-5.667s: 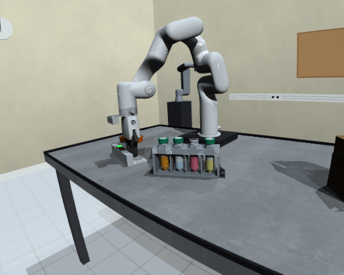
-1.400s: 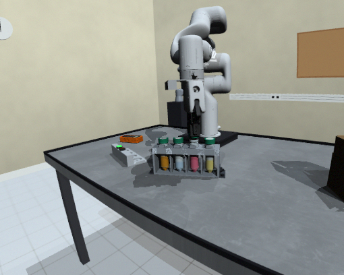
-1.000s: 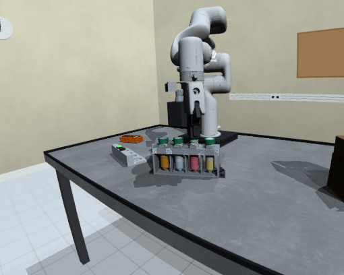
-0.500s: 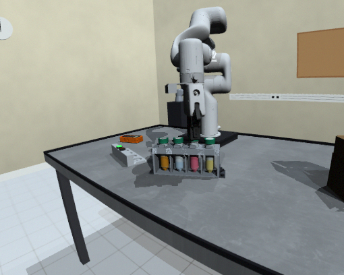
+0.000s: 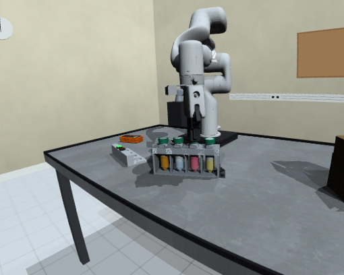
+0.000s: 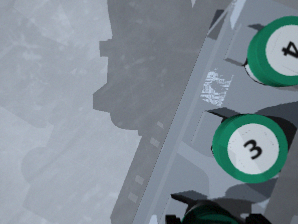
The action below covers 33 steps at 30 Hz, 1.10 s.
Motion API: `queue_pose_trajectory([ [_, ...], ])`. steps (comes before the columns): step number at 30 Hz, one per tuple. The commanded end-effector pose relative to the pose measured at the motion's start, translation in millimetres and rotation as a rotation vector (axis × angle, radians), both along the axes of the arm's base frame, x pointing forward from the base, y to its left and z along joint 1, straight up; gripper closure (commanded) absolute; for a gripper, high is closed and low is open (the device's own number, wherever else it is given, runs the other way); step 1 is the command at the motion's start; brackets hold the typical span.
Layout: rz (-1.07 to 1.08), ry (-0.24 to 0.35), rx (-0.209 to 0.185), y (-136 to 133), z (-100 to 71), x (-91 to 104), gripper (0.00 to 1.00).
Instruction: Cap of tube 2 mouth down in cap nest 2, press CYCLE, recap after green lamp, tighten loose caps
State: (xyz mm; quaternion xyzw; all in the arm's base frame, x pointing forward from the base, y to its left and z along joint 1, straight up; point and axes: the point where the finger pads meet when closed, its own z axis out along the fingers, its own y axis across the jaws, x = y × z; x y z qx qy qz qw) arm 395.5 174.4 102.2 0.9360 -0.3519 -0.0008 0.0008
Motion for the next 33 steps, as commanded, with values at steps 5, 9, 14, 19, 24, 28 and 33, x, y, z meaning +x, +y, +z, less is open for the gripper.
queue_pose_trajectory([
  [5,0.0,-0.006,0.003,0.8,1.8,1.8,0.54],
  [9,0.0,-0.006,0.003,0.8,1.7,1.8,0.54],
  [14,0.0,-0.006,0.003,0.8,1.8,1.8,0.54],
  [19,0.0,-0.006,0.003,0.8,1.8,1.8,0.54],
  [24,0.0,-0.006,0.003,0.8,1.8,1.8,0.54],
  [28,0.0,-0.006,0.003,0.8,-0.2,1.8,0.54],
  [33,0.0,-0.006,0.003,0.8,-1.7,1.8,0.54],
])
